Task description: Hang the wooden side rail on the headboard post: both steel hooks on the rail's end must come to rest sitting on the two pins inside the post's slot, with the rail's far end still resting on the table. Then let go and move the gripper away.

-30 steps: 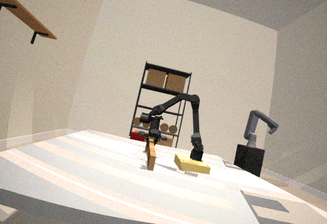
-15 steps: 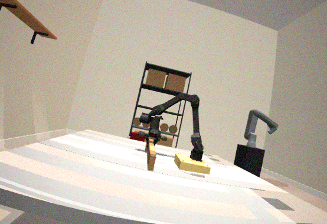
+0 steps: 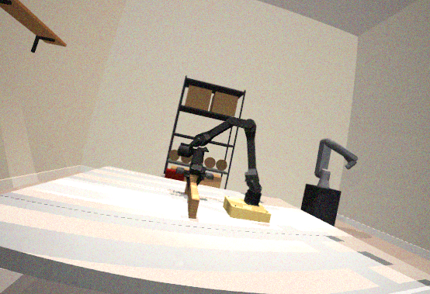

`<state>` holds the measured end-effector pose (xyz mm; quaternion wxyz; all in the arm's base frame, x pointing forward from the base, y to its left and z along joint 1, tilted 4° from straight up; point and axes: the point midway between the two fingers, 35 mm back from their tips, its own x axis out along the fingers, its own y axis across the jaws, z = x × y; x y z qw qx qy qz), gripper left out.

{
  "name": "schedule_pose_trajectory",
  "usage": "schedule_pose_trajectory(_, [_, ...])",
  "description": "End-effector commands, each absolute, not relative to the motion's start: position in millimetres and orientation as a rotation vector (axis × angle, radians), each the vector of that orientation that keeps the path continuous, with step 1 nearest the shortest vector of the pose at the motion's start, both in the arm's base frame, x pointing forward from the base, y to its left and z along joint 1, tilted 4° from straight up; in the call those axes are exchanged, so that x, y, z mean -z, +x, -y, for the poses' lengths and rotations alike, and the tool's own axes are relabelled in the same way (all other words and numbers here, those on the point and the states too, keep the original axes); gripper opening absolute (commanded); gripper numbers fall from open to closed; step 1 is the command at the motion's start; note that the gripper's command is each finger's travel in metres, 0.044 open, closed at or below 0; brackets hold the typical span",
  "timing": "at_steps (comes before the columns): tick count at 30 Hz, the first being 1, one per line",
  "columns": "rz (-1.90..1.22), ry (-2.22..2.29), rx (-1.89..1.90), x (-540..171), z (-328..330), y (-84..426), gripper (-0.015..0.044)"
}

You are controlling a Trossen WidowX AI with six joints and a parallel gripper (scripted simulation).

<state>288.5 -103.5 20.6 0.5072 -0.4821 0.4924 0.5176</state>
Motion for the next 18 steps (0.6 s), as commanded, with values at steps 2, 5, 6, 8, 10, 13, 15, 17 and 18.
schedule_pose_trajectory(2, [-1.181, -1.177, -1.242, -23.9, 105.8, 291.9, 0.0])
schedule_pose_trajectory(5, [-1.181, -1.177, -1.242, -23.6, 106.2, 292.0, 0.0])
schedule_pose_trajectory(6, [-1.181, -1.177, -1.242, -23.5, 106.3, 291.9, 0.0])
schedule_pose_trajectory(8, [-1.181, -1.177, -1.242, -23.2, 106.5, 291.8, 0.0])
schedule_pose_trajectory(10, [-1.181, -1.177, -1.242, -23.0, 106.7, 291.6, 0.0])
schedule_pose_trajectory(13, [-1.181, -1.177, -1.242, -22.7, 107.0, 291.5, 0.0])
schedule_pose_trajectory(15, [-1.181, -1.177, -1.242, -22.4, 107.2, 291.6, 0.0])
schedule_pose_trajectory(17, [-1.181, -1.177, -1.242, -22.4, 107.4, 291.8, 0.0])
schedule_pose_trajectory(18, [-1.181, -1.177, -1.242, -22.5, 107.5, 291.9, 0.0])
